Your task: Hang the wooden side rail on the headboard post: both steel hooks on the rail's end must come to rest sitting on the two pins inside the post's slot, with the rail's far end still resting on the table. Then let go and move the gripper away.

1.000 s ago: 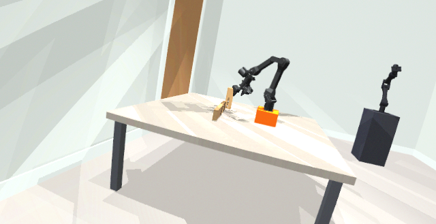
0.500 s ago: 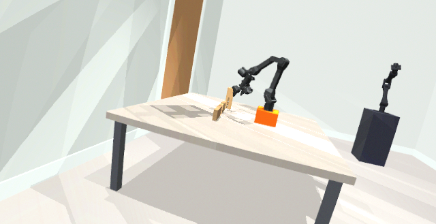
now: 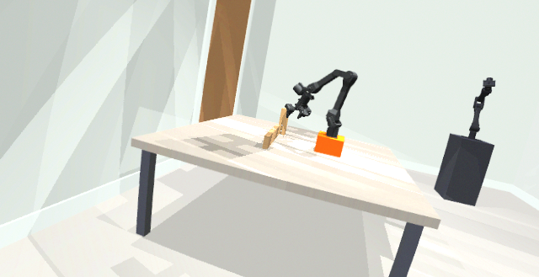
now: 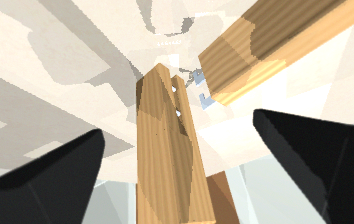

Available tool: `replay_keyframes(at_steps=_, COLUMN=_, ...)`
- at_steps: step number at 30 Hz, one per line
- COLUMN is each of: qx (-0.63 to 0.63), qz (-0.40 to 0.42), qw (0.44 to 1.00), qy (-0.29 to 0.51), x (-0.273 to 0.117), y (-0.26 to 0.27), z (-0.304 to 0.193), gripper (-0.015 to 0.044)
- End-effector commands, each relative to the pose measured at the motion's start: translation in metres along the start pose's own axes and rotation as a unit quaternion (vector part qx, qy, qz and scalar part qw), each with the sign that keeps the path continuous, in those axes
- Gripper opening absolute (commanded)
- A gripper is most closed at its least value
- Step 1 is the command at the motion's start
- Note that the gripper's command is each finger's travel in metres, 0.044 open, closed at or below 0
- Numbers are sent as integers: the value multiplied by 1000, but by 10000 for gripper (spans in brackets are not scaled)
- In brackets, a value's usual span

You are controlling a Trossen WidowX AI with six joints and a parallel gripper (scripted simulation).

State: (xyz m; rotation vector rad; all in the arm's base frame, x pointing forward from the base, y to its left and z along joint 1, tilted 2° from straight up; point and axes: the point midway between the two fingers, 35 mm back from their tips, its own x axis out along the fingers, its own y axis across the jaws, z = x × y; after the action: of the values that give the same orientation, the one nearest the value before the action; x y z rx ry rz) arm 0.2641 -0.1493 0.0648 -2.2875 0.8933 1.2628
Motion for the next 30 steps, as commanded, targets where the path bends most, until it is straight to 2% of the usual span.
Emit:
replay_keyframes(at_steps=1, qx=167, qz=9, qw=986, qy=22, x=3, y=-4, z=-1, gripper=440)
replay_keyframes(at_steps=6, qx=301, qz=11, qw=953, qy=32, x=6, y=-20, z=5, gripper=440)
replay_keyframes(at_steps=12, qx=490, qz=0, qw=869, qy=66, x=8, y=-22, z=2, gripper=440)
replay_keyframes(at_steps=16, qx=625, qz=-19, qw=776, qy=89, x=8, y=-24, z=0, gripper=440)
replay_keyframes(at_steps=21, qx=766, qz=-53, qw=631, qy=110, x=8, y=-27, z=-1, gripper=440)
replay_keyframes(at_steps=30, qx=886, qz=-103, qw=435, qy=121, x=6, y=-30, z=-3, gripper=440)
